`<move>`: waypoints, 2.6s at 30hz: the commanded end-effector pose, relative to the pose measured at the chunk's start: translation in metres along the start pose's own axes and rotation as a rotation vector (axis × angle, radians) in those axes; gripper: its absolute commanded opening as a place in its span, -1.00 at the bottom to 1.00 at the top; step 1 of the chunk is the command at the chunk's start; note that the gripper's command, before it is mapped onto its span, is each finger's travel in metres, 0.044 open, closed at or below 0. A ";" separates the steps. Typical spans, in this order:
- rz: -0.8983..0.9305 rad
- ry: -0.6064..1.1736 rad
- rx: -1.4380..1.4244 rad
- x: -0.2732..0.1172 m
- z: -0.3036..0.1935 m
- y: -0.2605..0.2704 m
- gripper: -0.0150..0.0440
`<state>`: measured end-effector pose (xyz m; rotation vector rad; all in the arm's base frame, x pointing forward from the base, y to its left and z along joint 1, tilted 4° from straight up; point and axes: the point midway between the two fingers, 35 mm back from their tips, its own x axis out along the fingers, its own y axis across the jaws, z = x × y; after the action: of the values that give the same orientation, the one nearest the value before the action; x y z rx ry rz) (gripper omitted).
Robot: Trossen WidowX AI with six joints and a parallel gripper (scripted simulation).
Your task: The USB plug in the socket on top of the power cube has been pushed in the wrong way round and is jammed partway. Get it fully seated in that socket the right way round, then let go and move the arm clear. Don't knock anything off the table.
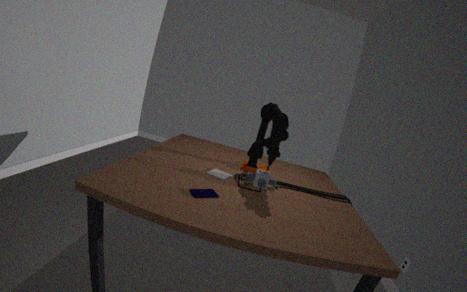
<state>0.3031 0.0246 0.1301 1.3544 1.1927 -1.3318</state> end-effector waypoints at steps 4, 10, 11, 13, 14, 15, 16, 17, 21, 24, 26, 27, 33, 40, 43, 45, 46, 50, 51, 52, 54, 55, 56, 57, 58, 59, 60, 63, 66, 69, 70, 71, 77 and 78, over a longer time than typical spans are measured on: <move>0.001 0.008 -0.008 0.001 -0.001 0.000 -0.49; 0.001 0.012 -0.011 0.001 -0.001 0.000 -0.49; 0.001 0.013 -0.011 0.002 -0.001 0.000 -0.49; 0.001 0.013 -0.012 0.002 -0.001 0.000 -0.49; 0.001 0.013 -0.012 0.002 -0.001 0.000 -0.49; 0.001 0.013 -0.012 0.002 -0.001 0.000 -0.49; 0.001 0.013 -0.012 0.002 -0.001 0.000 -0.49; 0.001 0.013 -0.012 0.002 -0.001 0.000 -0.49; 0.001 0.013 -0.012 0.003 -0.001 0.000 -0.49; 0.001 0.013 -0.012 0.003 -0.001 0.000 -0.49; 0.001 0.013 -0.012 0.003 -0.001 0.000 -0.49; 0.001 0.013 -0.012 0.004 -0.001 0.000 -0.49; 0.001 0.013 -0.012 0.004 -0.001 0.000 -0.49; 0.001 0.013 -0.012 0.005 -0.001 0.000 -0.49; 0.001 0.013 -0.012 0.005 -0.001 0.000 -0.49; 0.001 0.013 -0.012 0.006 -0.001 0.000 -0.49; 0.001 0.013 -0.012 0.006 -0.001 0.000 -0.49; 0.001 0.013 -0.012 0.006 -0.001 0.000 -0.49; 0.001 0.013 -0.012 0.006 -0.001 0.000 -0.49; 0.001 0.013 -0.012 0.007 -0.001 0.000 -0.49; 0.001 0.013 -0.012 0.007 -0.001 0.000 -0.49; 0.001 0.013 -0.012 0.007 -0.001 0.000 -0.49; 0.001 0.013 -0.012 0.007 -0.001 0.000 -0.49; 0.001 0.013 -0.012 0.007 -0.001 0.000 -0.49; 0.001 0.013 -0.012 0.007 -0.001 0.000 -0.49; 0.001 0.013 -0.012 0.007 -0.001 0.000 -0.49; 0.001 0.013 -0.012 0.007 -0.001 0.000 -0.49; 0.001 0.013 -0.012 0.008 -0.001 0.000 -0.49; 0.001 0.013 -0.012 0.008 -0.001 0.000 -0.49; 0.001 0.013 -0.012 0.009 -0.001 0.000 -0.49; 0.001 0.013 -0.012 0.009 -0.001 0.000 -0.49; 0.001 0.013 -0.012 0.009 -0.001 0.000 -0.49; 0.001 0.013 -0.012 0.010 0.000 0.000 -0.49; 0.001 0.013 -0.012 0.010 0.000 0.000 -0.49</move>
<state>0.3027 0.0254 0.1212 1.3577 1.2023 -1.3200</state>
